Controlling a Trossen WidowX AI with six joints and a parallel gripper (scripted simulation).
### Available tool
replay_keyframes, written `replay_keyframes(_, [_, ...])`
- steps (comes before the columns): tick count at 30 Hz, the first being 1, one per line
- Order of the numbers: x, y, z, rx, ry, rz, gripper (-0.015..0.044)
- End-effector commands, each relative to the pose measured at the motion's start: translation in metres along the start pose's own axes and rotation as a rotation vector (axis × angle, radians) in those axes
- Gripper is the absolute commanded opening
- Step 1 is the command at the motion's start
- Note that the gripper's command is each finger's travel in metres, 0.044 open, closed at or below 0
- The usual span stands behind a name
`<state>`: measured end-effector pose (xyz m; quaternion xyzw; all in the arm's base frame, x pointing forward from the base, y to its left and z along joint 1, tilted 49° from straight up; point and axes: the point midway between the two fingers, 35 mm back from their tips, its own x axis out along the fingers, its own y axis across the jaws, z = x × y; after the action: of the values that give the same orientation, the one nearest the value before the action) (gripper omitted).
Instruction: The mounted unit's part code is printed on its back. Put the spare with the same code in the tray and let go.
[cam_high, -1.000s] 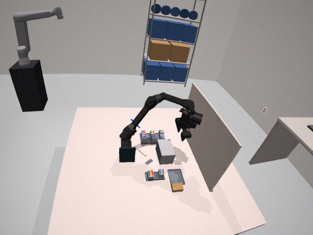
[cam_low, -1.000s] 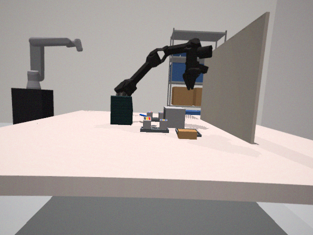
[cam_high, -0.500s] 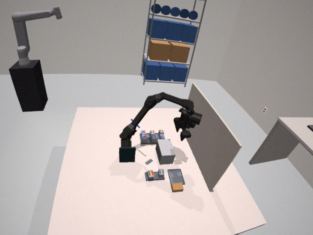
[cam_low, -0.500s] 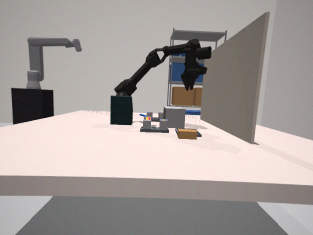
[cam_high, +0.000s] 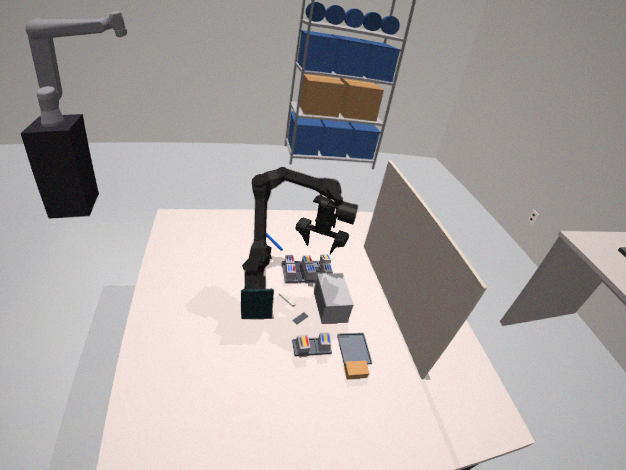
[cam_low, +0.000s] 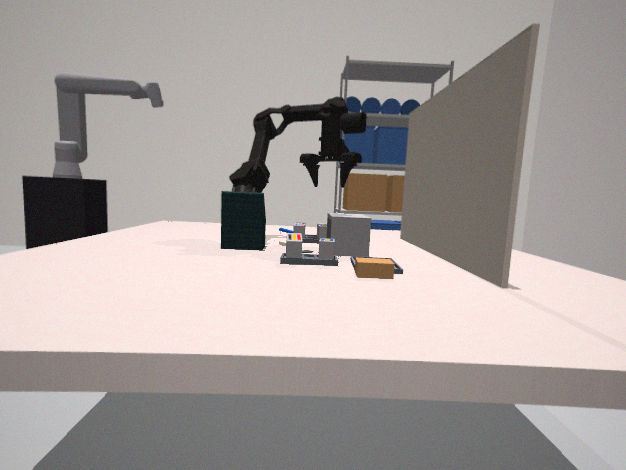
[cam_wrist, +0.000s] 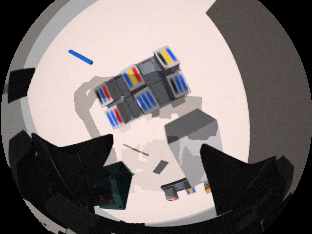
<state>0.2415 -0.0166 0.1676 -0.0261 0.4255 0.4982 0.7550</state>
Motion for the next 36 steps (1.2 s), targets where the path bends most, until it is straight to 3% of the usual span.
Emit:
replay_keyframes(1, [0.018,0.047,-0.011,-0.268,-0.002,0.012,0.044])
replay_keyframes(5, [0.035,0.083,-0.026,-0.493,-0.003,0.02,0.044])
replay_keyframes(13, [0.036,0.084,-0.026,-0.504,-0.004,0.02,0.044])
replay_keyframes(19, [0.059,0.085,-0.023,-0.504,0.002,0.016,0.03])
replay_keyframes(22, [0.074,0.088,-0.021,-0.506,-0.004,0.017,0.03])
replay_keyframes(36, [0.082,0.09,-0.019,-0.506,0.001,0.017,0.03])
